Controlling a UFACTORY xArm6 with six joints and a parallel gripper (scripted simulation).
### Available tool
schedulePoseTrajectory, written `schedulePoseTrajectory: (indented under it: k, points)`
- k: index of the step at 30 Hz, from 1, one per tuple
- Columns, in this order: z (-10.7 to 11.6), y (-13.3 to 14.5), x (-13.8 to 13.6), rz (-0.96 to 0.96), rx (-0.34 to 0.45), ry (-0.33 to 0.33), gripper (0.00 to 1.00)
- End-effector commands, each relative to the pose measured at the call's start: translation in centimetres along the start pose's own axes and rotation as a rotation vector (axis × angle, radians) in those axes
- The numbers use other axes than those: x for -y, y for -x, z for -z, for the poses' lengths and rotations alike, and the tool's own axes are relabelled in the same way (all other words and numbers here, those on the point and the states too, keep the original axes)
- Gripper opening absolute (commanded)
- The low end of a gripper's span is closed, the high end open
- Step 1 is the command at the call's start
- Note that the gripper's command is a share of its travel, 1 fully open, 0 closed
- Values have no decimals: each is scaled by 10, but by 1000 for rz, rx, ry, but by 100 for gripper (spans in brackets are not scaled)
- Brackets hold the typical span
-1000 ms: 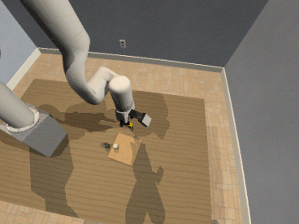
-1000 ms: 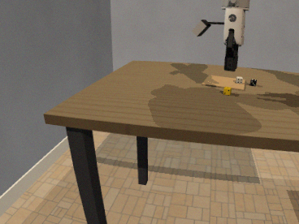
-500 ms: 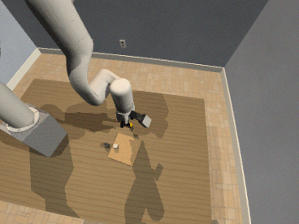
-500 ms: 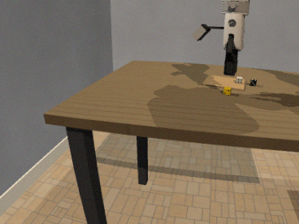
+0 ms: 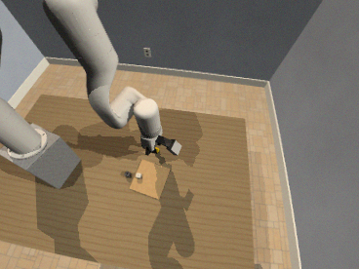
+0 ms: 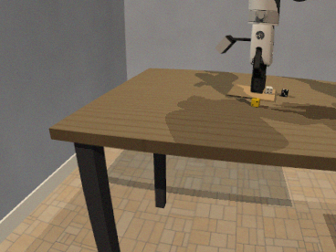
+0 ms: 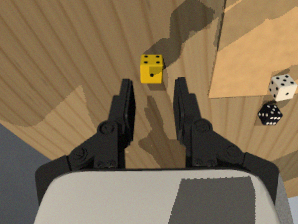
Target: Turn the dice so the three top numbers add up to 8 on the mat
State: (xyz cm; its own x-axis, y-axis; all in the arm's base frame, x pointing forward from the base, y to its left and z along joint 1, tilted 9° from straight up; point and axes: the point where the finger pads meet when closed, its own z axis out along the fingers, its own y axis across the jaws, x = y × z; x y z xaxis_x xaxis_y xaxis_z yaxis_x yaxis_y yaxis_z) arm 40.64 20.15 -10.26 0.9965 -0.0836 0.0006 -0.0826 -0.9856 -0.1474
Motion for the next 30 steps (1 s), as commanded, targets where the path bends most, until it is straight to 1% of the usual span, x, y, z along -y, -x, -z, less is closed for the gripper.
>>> schedulePoseTrajectory:
  k: [1,13,30]
  points:
    - [-2,-2,1,0,-4,-3,36]
    - [-13,-2,2,0,-4,-3,36]
    - [-15,-2,2,0,-4,-3,36]
